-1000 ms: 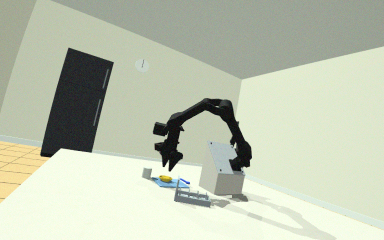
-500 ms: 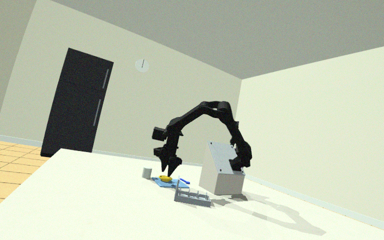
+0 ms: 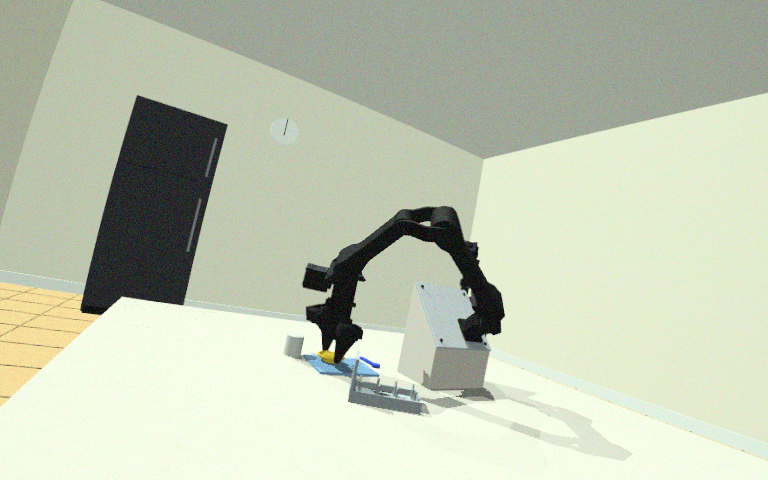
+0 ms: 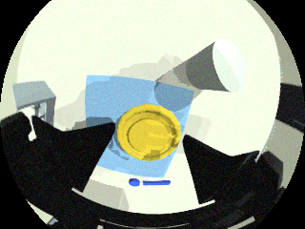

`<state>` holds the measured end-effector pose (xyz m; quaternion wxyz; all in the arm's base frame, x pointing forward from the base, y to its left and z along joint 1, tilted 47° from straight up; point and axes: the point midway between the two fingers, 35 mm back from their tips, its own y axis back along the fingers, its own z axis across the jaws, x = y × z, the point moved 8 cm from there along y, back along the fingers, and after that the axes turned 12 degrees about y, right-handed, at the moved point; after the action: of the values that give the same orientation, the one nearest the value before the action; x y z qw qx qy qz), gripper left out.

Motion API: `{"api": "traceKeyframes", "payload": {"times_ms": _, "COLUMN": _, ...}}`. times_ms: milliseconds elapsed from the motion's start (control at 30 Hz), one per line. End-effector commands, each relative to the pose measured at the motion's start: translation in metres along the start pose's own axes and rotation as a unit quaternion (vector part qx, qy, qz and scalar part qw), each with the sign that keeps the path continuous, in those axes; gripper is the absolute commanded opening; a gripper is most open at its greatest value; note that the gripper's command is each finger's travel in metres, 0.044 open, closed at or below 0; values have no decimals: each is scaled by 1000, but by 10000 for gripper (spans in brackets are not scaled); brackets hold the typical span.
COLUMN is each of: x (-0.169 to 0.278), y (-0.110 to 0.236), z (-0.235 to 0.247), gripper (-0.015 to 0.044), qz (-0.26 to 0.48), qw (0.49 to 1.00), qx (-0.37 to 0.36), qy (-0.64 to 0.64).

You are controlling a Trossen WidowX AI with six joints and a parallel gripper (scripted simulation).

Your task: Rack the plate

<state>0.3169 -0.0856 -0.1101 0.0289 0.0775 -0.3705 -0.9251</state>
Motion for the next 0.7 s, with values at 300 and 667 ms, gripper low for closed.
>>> {"api": "traceKeyframes", "payload": {"times_ms": 300, "x": 1, "y": -5, "z": 1, "gripper": 367, "qz": 1, "qw": 1000, "qx": -3, "qy": -2}}
{"api": "traceKeyframes", "payload": {"times_ms": 667, "x": 1, "y": -4, "z": 1, "gripper": 255, "qz": 1, "qw": 1000, "qx": -3, "qy": -2}}
